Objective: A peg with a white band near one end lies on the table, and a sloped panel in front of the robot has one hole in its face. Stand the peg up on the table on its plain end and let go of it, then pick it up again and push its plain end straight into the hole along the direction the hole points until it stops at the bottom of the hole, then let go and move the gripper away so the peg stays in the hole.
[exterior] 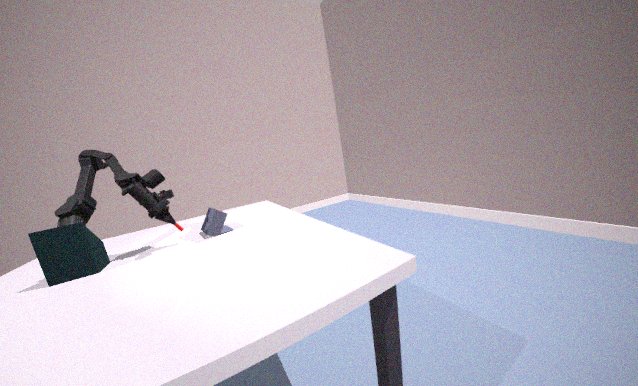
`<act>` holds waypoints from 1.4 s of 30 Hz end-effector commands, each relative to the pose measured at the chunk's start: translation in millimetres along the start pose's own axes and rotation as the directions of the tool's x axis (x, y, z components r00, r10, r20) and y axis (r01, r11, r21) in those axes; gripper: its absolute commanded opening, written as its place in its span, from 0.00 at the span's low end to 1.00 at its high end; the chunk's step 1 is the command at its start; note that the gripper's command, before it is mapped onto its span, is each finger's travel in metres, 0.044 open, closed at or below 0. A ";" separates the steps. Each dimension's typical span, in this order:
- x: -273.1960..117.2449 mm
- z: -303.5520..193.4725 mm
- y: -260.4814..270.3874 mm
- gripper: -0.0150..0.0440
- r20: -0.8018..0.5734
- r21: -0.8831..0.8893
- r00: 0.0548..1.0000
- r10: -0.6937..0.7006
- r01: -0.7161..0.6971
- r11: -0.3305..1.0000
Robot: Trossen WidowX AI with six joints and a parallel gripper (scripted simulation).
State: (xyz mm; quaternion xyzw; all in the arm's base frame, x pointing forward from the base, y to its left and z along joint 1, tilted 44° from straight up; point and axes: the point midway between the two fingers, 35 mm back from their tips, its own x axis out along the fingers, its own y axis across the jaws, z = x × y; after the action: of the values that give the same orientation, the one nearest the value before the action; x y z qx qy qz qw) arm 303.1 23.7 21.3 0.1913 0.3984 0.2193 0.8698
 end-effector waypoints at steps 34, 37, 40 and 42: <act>0.4 9.0 -10.8 0.25 0.163 -0.185 0.986 -0.028 0.059 0.981; 0.0 9.7 -11.2 0.25 0.176 -0.199 0.984 -0.029 0.065 0.978; -0.5 10.4 -11.6 0.25 0.189 -0.213 0.981 -0.030 0.071 0.974; -0.9 10.9 -11.8 0.25 0.198 -0.222 0.980 -0.031 0.076 0.972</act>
State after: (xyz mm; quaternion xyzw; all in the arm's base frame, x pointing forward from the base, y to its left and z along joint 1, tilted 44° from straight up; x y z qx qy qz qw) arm 313.5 13.1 22.5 0.1074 0.2961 0.2227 0.9226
